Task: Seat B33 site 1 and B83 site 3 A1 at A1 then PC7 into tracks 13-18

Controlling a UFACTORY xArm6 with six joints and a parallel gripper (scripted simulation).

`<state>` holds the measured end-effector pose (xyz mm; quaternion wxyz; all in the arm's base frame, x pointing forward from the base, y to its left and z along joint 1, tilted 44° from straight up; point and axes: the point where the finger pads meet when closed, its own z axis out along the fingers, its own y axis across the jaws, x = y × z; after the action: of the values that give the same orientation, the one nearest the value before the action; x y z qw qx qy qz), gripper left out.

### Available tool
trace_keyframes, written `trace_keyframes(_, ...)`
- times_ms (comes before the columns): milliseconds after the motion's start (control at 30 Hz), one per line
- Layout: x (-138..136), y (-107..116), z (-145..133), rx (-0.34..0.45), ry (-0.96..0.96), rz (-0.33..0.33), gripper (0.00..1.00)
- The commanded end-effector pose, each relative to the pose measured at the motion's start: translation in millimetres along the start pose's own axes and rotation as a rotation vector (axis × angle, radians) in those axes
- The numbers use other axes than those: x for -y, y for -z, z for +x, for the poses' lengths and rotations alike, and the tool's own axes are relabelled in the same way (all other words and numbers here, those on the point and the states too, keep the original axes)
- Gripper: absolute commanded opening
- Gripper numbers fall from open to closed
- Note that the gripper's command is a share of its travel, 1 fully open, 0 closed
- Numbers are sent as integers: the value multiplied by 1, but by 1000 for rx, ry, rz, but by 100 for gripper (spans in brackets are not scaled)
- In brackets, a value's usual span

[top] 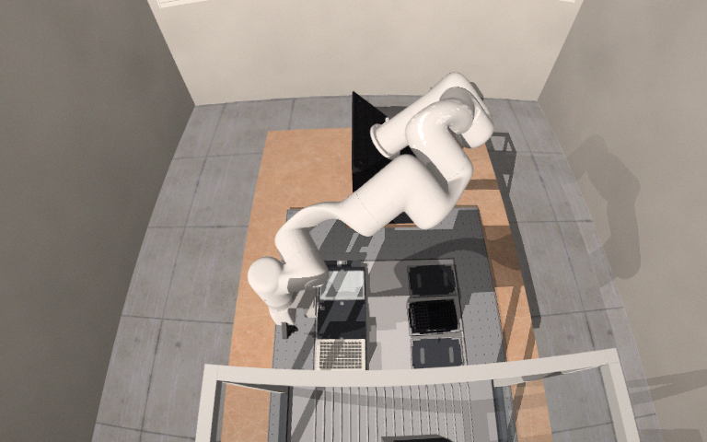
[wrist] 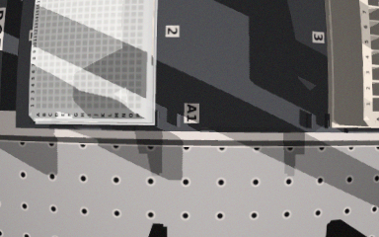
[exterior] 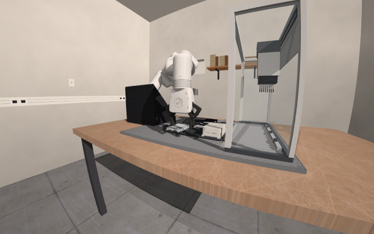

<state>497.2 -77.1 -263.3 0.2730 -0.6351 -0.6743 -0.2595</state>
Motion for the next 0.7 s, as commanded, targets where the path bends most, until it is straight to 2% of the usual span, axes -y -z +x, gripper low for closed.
trace_keyframes(0, -2, 10, 0, 3, 1, -4, 100)
trace_keyframes(667, -2, 37, 0, 3, 1, -4, 100)
